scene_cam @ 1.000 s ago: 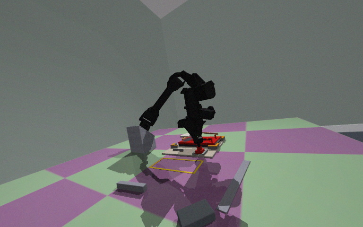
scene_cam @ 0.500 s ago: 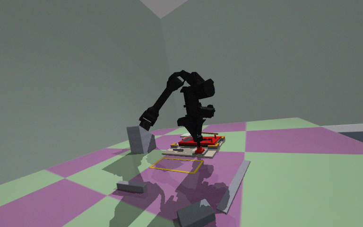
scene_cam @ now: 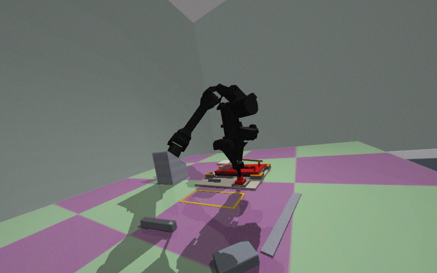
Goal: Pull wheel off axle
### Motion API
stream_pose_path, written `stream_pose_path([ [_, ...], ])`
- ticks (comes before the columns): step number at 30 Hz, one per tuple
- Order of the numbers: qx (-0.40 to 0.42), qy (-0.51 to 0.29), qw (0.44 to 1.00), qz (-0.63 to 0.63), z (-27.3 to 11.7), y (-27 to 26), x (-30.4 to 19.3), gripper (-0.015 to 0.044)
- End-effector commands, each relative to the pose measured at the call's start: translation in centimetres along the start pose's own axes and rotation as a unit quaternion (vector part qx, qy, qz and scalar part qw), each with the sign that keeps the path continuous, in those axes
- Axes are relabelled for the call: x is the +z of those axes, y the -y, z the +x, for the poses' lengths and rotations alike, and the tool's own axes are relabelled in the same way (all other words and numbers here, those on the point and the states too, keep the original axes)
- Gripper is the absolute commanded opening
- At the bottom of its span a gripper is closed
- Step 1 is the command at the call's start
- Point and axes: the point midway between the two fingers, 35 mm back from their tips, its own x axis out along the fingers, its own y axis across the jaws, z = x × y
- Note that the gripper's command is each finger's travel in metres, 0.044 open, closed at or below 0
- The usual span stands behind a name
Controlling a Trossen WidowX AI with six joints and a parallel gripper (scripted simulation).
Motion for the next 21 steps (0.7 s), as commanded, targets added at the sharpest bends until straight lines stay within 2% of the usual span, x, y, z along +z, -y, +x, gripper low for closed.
stream_pose_path([
  [1,-0.003,0.002,1.000,-0.003,-0.3,0.0,0.1,0.0000],
  [11,-0.003,0.002,1.000,-0.003,-0.8,0.0,0.1,0.0000],
  [18,-0.003,0.002,1.000,-0.003,-3.9,-0.1,-0.3,0.0000],
  [21,0.001,-0.003,1.000,0.003,-3.1,0.2,-0.5,0.0000],
])
